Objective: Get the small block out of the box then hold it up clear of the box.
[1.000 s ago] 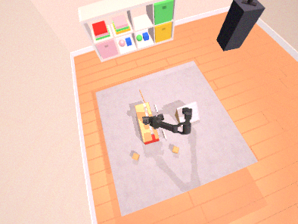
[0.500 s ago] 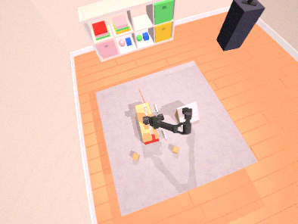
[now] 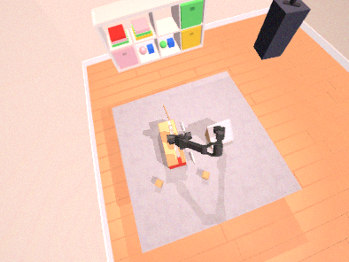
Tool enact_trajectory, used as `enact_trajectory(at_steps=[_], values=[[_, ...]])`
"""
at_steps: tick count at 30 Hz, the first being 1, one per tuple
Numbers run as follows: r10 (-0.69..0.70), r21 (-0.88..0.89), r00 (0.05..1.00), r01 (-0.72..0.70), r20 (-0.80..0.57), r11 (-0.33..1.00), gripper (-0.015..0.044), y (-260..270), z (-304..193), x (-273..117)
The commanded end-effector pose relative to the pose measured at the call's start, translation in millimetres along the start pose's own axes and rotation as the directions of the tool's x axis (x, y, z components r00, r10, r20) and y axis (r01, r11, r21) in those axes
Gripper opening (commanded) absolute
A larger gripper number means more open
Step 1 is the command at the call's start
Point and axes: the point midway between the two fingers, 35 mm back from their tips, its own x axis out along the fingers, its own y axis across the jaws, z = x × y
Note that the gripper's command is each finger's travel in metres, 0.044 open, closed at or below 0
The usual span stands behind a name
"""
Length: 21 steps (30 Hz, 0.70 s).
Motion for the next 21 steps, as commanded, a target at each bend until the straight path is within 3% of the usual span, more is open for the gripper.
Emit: enact_trajectory(at_steps=[1, 21], values=[[0.002, -0.002, 1.0, -0.002, -0.003, 1.0, 0.04, 0.9, -4.2, 2.2], [0.002, -0.002, 1.0, -0.002, -0.003, 1.0, 0.04, 0.8, -0.8, 1.0]])
